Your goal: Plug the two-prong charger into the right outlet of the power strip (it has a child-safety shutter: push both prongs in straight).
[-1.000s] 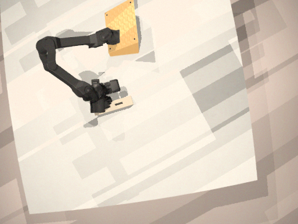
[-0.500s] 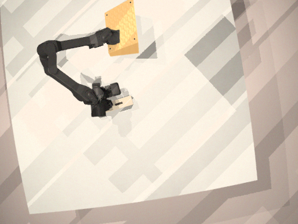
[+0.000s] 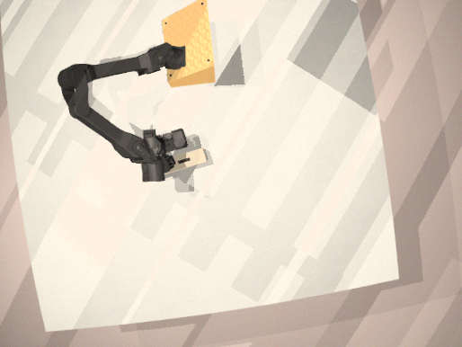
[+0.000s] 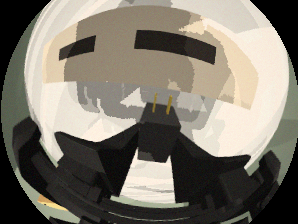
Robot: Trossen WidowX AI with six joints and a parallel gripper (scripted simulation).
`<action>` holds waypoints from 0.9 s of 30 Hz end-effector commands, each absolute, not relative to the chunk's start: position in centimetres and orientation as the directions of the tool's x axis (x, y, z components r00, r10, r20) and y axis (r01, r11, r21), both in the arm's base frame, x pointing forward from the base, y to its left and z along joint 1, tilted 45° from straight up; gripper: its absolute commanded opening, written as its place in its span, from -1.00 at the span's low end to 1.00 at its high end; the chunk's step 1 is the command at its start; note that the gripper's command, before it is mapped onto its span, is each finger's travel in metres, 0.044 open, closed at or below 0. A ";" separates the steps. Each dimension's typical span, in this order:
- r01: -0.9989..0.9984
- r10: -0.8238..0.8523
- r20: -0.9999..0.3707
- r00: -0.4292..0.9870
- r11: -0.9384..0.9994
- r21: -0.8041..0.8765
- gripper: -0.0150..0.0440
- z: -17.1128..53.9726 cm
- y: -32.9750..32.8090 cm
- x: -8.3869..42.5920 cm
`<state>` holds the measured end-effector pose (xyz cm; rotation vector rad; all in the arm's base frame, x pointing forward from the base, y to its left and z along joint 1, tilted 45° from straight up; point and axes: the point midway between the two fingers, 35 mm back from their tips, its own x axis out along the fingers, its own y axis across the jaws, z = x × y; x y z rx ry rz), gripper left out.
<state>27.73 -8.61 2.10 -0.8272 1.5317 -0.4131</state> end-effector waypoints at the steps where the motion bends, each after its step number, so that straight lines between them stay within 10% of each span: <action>1: -0.261 -0.711 -0.702 0.040 0.671 -0.694 -0.49 2.1 -8.7 27.7; 27: -0.260 -0.711 -0.702 0.040 0.671 -0.694 -0.49 1.9 -8.5 28.5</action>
